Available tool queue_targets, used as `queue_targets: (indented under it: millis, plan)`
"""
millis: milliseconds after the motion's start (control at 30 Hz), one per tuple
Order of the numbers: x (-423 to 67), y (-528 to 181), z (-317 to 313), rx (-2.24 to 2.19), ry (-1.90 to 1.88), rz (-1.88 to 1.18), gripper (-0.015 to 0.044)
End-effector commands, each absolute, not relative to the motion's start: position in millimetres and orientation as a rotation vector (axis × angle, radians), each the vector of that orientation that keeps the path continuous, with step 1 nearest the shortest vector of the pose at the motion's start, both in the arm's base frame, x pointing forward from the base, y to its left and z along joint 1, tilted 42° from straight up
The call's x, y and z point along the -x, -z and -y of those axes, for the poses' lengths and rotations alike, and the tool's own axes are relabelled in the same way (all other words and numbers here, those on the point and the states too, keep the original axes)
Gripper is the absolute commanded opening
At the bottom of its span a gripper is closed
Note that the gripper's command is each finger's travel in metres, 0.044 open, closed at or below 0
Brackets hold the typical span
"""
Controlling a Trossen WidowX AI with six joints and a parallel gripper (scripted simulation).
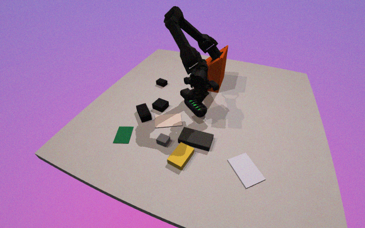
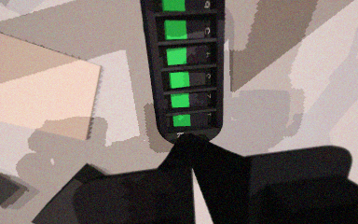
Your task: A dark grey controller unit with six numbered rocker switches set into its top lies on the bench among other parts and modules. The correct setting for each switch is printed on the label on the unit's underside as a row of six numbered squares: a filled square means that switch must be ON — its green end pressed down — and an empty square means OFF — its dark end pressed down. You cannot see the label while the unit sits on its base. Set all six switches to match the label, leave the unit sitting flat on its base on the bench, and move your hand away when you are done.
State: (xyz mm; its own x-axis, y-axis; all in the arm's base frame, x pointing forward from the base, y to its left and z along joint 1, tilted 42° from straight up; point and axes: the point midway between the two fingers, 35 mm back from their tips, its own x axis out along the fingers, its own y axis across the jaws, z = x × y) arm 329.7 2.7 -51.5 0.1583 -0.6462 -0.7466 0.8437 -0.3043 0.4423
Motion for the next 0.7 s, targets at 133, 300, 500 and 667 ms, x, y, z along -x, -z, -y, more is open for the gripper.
queue_targets:
  millis: [133, 300, 500, 667]
  plan:
    - [-312, 34, 9, -1.150, 1.501, -0.232, 0.0000]
    - [-293, 24, 24, -1.148, 1.502, -0.232, 0.0000]
    - [-294, 24, 24, -1.149, 1.505, -0.232, 0.0000]
    - [-294, 24, 24, -1.148, 1.502, -0.232, 0.0000]
